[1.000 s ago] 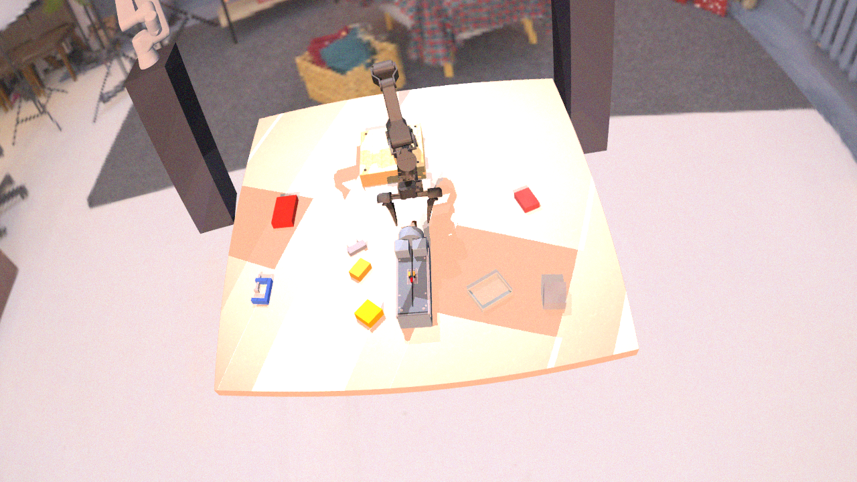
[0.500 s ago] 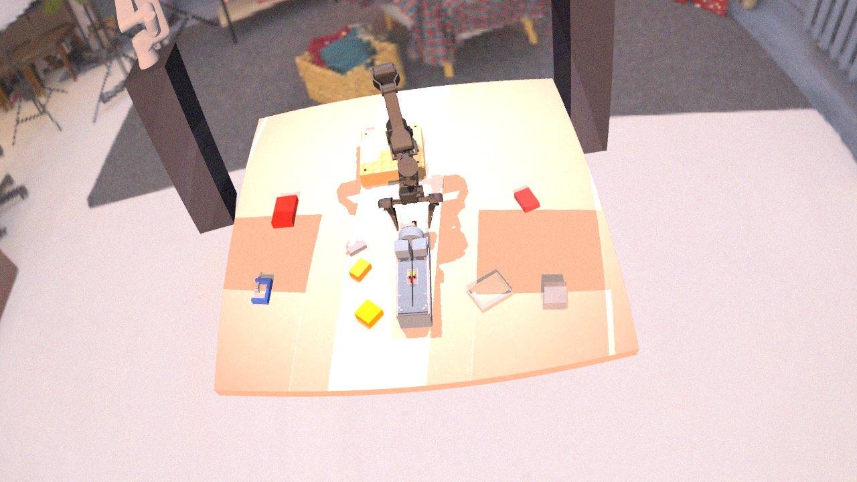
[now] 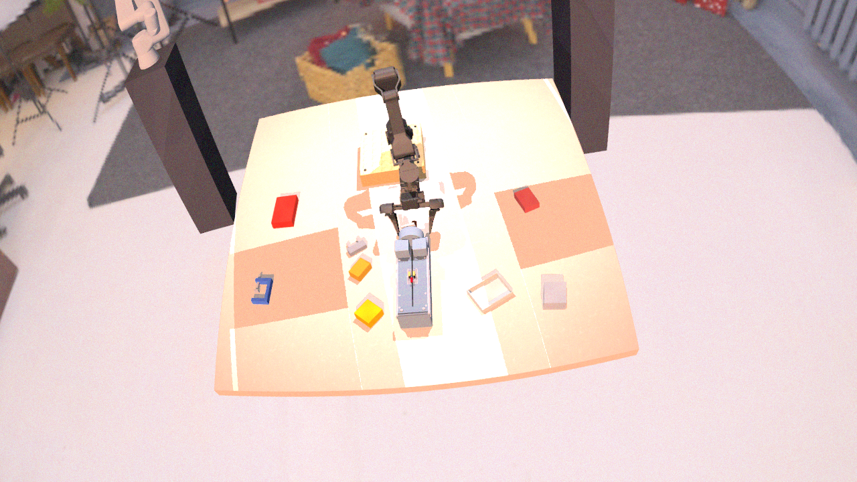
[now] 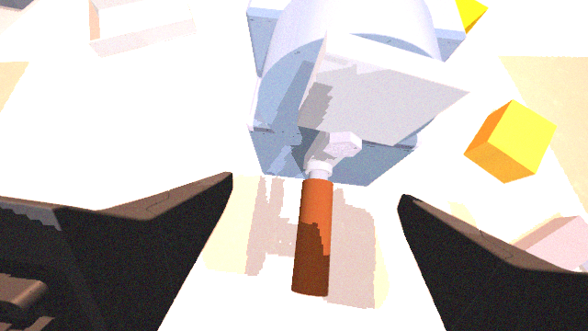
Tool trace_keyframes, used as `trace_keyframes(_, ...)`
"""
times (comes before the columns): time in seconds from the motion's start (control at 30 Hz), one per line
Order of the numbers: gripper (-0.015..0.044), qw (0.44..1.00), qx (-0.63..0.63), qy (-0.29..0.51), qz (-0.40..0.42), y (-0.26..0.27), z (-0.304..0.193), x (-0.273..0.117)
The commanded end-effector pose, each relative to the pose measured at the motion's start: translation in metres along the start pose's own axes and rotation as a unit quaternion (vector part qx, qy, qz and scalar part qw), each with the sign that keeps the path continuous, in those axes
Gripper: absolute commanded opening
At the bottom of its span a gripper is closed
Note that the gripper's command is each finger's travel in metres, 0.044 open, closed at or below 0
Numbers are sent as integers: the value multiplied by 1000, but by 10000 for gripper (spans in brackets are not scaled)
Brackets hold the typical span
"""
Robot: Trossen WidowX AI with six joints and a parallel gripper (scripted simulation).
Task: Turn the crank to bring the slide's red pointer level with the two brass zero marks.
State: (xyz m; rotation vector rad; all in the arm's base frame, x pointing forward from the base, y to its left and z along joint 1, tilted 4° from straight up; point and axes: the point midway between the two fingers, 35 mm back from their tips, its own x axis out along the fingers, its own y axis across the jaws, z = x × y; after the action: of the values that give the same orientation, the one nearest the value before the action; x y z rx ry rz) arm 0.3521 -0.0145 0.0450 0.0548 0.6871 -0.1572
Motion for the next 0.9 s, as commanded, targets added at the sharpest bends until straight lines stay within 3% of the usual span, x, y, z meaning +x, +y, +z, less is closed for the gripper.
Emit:
trace_keyframes(0.0,440,1000,-3,5,1,0,-9,5)
trace_keyframes(0.3,440,1000,-3,5,1,0,-18,11)
trace_keyframes(0.87,0,1000,-3,5,1,0,-18,11)
